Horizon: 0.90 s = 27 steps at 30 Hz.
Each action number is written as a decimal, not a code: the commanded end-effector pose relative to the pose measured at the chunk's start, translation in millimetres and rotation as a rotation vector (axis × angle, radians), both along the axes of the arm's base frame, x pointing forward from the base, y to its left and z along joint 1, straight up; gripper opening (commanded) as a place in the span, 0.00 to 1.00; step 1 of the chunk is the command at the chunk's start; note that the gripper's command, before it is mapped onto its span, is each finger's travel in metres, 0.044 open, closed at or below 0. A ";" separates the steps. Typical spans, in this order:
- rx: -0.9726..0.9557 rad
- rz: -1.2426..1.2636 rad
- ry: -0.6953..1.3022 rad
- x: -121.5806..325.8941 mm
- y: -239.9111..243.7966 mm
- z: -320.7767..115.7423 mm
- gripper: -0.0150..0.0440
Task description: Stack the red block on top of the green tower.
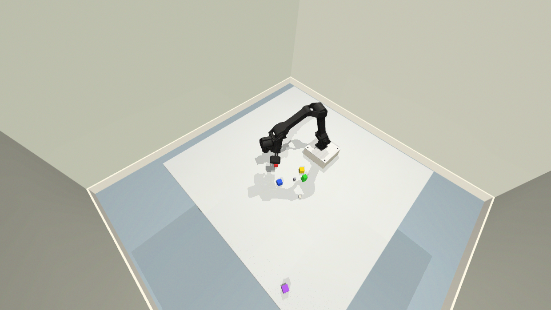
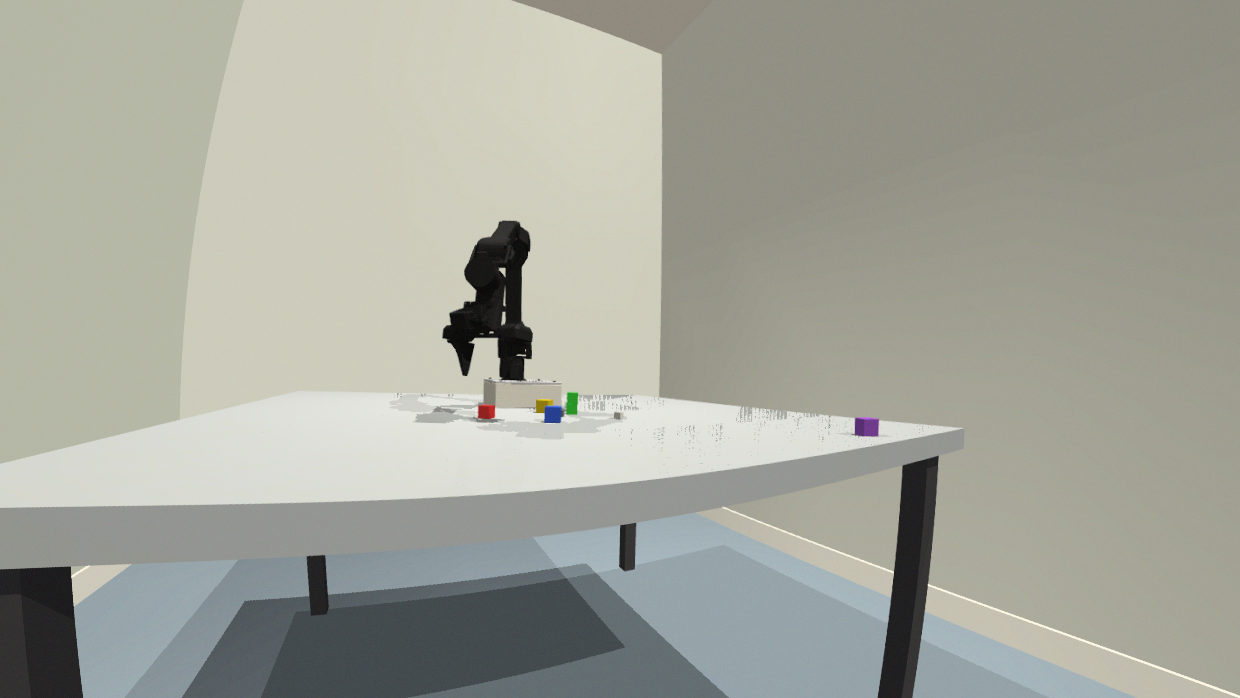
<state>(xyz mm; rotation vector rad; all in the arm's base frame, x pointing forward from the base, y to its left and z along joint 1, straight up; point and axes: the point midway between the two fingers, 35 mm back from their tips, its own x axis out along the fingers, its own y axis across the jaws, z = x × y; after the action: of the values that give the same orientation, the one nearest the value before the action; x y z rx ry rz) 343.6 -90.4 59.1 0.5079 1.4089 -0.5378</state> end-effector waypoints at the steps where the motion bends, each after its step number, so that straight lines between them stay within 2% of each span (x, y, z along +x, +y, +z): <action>1: 0.038 0.127 0.054 -7.6 5.0 -2.8 1.00; 10: 0.038 0.127 0.054 -8.0 5.9 -4.6 1.00; 17: 0.038 0.127 0.054 -6.9 7.8 -41.5 1.00; 27: 0.038 0.127 0.055 -7.5 7.6 -46.6 1.00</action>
<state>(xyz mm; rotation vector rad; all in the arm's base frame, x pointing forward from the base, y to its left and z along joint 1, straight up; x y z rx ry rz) 336.8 -83.8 17.5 0.4347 1.4908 -0.4323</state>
